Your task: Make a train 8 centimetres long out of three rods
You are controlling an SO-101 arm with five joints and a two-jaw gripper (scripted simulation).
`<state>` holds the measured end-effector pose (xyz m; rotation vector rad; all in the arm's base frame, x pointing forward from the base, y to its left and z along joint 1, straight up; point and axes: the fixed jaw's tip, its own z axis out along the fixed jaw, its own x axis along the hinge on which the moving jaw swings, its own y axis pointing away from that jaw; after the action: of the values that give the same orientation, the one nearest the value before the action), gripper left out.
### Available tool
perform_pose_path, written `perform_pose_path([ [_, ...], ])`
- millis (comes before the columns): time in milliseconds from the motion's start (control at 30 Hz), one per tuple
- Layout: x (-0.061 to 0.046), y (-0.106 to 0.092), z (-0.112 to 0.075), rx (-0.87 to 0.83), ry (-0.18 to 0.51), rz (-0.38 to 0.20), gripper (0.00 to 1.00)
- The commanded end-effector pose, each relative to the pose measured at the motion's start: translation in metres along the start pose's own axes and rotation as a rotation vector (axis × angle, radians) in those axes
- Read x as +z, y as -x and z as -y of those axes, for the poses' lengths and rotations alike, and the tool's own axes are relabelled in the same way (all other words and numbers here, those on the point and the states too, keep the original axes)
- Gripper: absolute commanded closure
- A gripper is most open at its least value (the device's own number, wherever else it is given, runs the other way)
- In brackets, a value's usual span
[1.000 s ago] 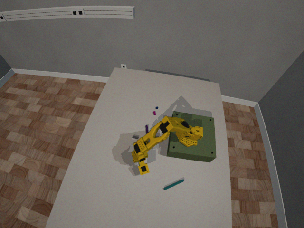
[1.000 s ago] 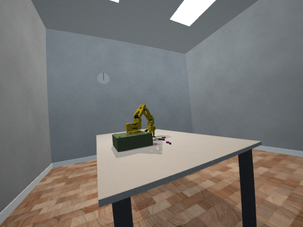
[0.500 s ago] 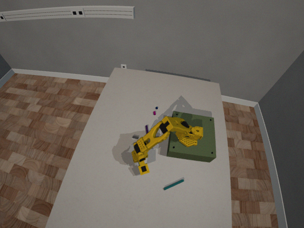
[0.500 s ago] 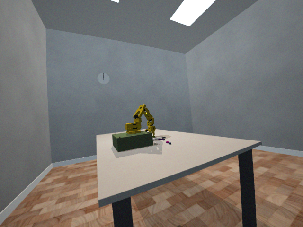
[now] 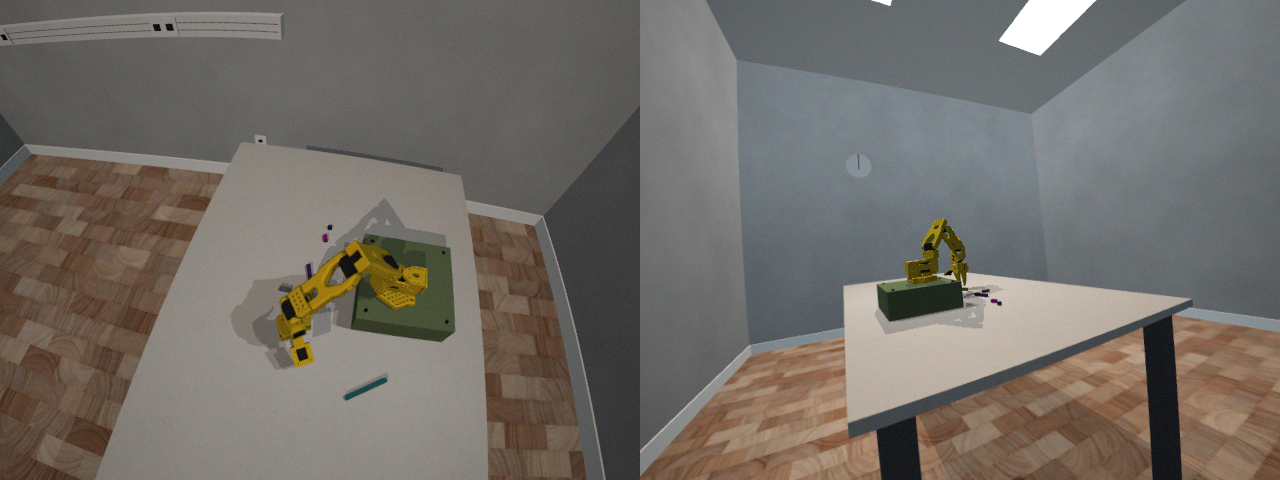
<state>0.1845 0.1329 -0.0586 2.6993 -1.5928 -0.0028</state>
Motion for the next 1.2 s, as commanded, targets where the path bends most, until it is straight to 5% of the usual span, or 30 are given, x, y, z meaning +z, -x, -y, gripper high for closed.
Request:
perform_pose_path([
  [0, -0.005, 0.002, -0.001, 0.002, -0.001, 0.001, 0.83],
  [533, -0.009, 0.002, -0.001, 0.002, -0.001, 0.001, 0.83],
  [1167, -0.035, 0.002, -0.001, 0.002, -0.001, 0.001, 0.83],
])
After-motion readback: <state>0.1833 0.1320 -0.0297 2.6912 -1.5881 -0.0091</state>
